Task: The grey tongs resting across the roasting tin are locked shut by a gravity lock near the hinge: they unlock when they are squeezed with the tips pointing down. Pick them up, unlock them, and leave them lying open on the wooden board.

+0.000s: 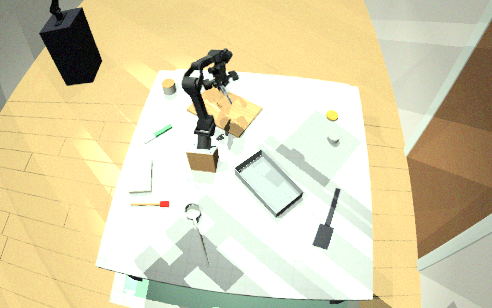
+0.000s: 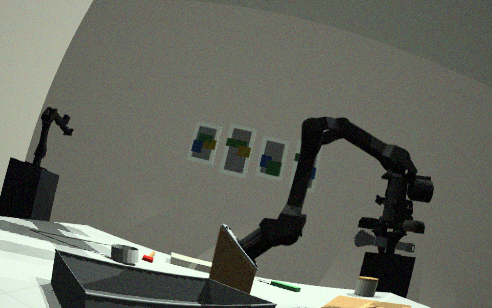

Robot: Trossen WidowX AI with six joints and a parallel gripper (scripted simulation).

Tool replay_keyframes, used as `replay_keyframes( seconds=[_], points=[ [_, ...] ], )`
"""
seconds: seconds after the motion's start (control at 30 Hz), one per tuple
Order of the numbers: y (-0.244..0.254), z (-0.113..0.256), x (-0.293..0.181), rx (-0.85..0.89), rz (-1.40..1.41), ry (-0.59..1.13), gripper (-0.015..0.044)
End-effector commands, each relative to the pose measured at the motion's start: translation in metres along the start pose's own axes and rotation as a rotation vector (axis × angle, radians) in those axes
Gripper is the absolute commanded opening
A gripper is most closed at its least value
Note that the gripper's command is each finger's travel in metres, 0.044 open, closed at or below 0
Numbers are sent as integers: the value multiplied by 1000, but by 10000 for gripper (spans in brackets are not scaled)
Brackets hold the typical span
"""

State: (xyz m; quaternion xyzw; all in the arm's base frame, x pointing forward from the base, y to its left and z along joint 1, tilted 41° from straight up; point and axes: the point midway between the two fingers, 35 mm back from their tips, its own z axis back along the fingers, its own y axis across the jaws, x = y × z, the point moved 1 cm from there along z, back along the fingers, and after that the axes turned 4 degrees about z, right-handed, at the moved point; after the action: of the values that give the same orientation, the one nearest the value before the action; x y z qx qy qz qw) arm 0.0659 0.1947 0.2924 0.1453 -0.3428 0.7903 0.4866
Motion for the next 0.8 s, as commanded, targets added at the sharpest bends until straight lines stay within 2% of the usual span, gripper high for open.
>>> replay_keyframes(
  seconds=[0.0, 0.33, 0.77],
  points=[
    [-1, 7, 2, -19, 11, 33, -150],
    [-2, 5, 2, -19, 11, 33, -150],
    [-6, -15, 3, -19, 11, 33, -150]
  ],
)
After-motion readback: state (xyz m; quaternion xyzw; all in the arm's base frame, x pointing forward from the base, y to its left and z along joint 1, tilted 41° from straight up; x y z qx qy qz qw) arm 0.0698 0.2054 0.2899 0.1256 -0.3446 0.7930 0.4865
